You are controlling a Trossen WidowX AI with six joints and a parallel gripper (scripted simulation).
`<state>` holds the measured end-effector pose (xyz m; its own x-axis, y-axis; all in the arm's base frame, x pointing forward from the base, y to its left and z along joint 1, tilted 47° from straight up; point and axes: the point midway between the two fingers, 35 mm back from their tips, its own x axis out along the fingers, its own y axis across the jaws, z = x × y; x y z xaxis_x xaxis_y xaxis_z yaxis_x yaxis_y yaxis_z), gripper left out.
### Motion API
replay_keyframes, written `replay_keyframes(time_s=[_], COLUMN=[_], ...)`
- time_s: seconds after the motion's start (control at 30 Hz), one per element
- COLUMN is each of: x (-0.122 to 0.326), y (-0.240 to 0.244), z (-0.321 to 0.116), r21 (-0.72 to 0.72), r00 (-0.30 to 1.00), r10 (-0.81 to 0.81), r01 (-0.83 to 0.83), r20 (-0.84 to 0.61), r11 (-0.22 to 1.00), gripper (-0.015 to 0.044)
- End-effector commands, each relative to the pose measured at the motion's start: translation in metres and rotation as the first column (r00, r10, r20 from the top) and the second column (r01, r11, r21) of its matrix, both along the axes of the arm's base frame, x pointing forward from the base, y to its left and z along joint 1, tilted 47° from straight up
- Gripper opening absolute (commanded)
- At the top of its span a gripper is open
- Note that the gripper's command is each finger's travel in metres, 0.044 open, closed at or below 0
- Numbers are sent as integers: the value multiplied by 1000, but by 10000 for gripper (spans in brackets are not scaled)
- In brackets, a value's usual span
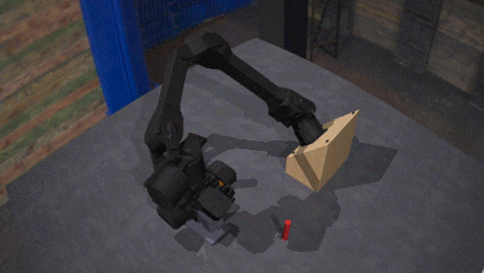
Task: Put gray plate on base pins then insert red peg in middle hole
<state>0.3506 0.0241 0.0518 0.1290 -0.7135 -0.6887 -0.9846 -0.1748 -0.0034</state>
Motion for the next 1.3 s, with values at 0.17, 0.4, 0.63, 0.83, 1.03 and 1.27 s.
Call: replay_keyframes(time_s=[0.17, 0.4, 0.63, 0.83, 1.03, 1.27], x=[-6, -6, -6, -6, -5, -3], y=[-20, -20, -20, -20, -22, -32], z=[5, 5, 5, 5, 4, -5], r21=[-18, -18, -18, -18, -18, -19], r00=[1000, 1000, 1000, 1000, 1000, 1000], r10=[20, 20, 20, 20, 20, 20], r01=[-21, -21, -21, -21, -21, -21], r20=[-21, -21, -21, -21, -21, -21], r11=[1000, 1000, 1000, 1000, 1000, 1000], gripper=[0, 0, 0, 0, 0, 0])
